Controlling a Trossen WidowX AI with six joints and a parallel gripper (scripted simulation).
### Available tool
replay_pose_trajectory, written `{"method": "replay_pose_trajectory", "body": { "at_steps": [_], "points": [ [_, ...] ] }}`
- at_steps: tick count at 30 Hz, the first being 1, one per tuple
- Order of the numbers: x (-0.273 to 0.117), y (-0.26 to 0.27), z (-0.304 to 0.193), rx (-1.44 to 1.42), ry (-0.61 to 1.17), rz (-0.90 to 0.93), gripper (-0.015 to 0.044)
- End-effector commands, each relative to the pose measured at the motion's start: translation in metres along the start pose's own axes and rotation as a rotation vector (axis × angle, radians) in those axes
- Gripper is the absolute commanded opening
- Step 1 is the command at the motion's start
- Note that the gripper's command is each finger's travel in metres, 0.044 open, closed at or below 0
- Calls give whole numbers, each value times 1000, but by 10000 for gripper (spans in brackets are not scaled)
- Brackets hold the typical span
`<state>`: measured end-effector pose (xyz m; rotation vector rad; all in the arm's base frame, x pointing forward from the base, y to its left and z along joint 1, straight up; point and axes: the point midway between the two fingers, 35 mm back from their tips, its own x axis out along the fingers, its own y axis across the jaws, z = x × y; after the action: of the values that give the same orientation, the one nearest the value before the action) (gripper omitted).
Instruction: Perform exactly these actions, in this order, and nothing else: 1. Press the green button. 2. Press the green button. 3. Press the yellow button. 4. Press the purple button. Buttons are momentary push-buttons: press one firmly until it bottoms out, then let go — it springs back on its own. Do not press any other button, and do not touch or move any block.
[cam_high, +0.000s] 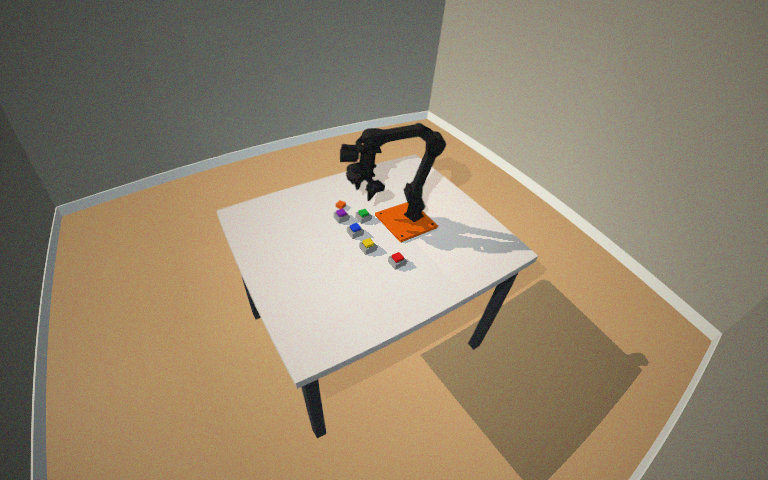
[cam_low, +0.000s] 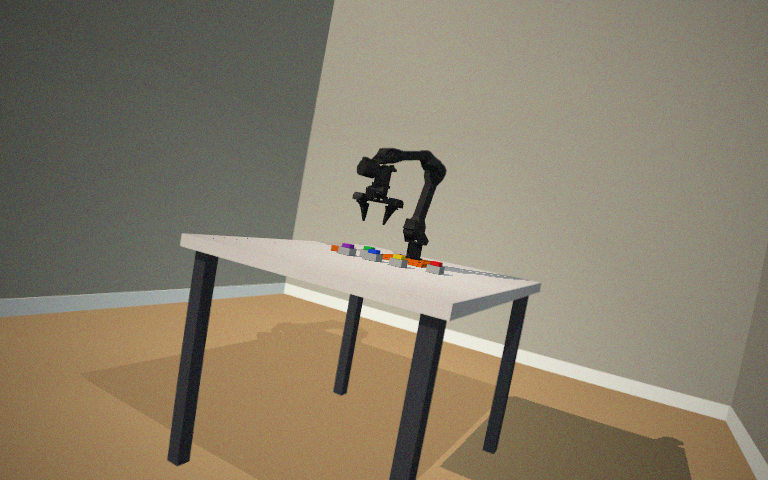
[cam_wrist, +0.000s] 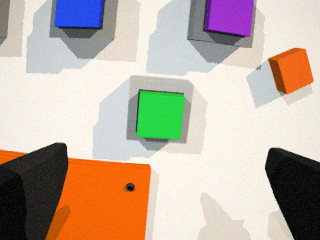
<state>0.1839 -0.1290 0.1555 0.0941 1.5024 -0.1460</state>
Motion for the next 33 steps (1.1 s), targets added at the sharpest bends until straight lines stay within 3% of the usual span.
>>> {"method": "replay_pose_trajectory", "body": {
  "at_steps": [1, 6, 13, 21, 33],
  "points": [
    [4, -3, -10, 45, 48, 12, 400],
    [4, -3, -10, 45, 48, 12, 400],
    [63, -2, -12, 45, 48, 12, 216],
    [65, -2, -13, 45, 48, 12, 20],
    [66, -2, -13, 45, 48, 12, 20]
  ]
}}
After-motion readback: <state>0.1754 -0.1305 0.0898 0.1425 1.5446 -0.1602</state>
